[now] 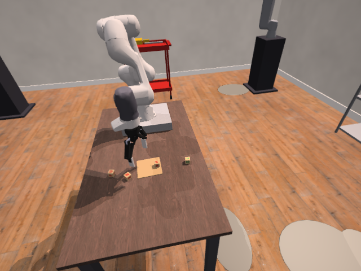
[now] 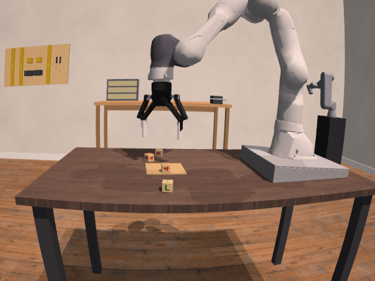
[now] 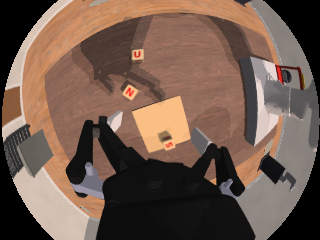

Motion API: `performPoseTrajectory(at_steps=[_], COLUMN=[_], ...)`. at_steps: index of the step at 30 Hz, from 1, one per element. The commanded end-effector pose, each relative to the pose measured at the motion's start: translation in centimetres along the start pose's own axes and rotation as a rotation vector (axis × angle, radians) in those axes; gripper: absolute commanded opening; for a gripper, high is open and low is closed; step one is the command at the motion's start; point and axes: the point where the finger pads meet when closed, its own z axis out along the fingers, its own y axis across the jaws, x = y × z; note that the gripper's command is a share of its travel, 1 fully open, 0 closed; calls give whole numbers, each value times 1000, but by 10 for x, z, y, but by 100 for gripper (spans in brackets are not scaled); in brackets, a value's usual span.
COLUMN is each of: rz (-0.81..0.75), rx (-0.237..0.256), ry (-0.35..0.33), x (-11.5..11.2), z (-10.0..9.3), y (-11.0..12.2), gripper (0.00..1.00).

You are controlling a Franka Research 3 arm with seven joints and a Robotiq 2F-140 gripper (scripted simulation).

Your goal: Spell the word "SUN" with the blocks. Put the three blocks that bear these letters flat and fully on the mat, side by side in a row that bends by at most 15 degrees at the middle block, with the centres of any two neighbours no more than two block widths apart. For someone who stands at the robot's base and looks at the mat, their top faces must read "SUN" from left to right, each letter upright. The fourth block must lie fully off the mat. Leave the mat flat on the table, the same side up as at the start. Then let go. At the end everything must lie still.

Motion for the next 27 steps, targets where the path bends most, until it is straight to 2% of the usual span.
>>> performPoseTrajectory(at_steps=[1, 27], rz=[-139, -446], rx=[-2, -4], ry=[4, 3], x=[3, 25], z=[1, 1], y=[-2, -16], gripper=[100, 100])
